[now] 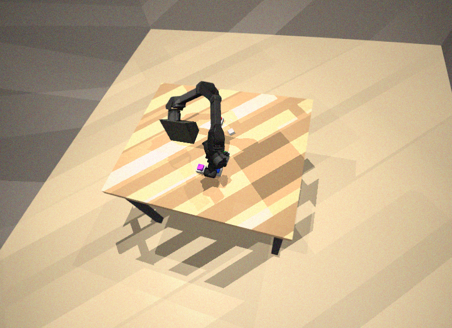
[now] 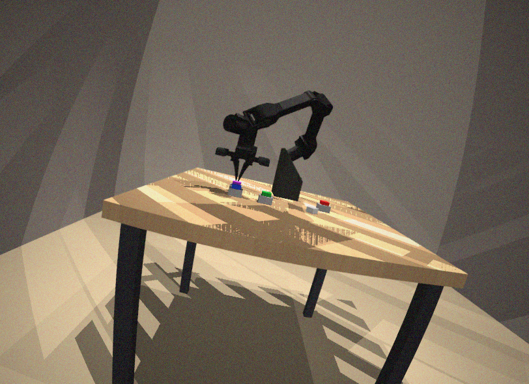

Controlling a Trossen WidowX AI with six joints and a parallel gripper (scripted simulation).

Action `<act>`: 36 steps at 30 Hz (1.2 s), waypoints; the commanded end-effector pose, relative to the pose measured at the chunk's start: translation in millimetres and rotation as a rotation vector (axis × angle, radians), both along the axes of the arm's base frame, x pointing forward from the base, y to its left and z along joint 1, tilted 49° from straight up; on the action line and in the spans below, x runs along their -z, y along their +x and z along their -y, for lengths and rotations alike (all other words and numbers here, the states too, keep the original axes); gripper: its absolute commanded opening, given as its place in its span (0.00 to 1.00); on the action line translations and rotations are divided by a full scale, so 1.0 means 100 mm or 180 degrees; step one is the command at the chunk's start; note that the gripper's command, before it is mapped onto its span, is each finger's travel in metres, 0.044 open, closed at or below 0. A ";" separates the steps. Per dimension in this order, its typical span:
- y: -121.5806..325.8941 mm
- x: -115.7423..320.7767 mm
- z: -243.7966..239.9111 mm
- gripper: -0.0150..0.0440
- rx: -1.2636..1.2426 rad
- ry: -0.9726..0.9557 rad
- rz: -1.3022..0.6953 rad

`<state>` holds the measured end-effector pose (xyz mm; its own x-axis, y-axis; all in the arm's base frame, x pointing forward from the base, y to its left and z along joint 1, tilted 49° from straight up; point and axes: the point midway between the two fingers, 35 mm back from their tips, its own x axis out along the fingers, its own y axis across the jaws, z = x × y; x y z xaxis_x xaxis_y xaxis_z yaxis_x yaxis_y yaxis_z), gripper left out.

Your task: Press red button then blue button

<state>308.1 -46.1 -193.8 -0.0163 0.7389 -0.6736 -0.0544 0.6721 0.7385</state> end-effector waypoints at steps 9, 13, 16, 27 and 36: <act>-0.06 0.14 -0.18 0.29 -0.0005 0.0036 -0.0061; -0.06 0.14 -0.18 0.29 -0.0005 0.0036 -0.0061; -0.06 0.14 -0.18 0.29 -0.0005 0.0036 -0.0061; -0.06 0.14 -0.18 0.29 -0.0005 0.0036 -0.0061; -0.06 0.14 -0.18 0.29 -0.0005 0.0036 -0.0061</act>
<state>304.3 -31.1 -206.4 -0.0232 0.7435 -0.6683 -0.0491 0.6669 0.7436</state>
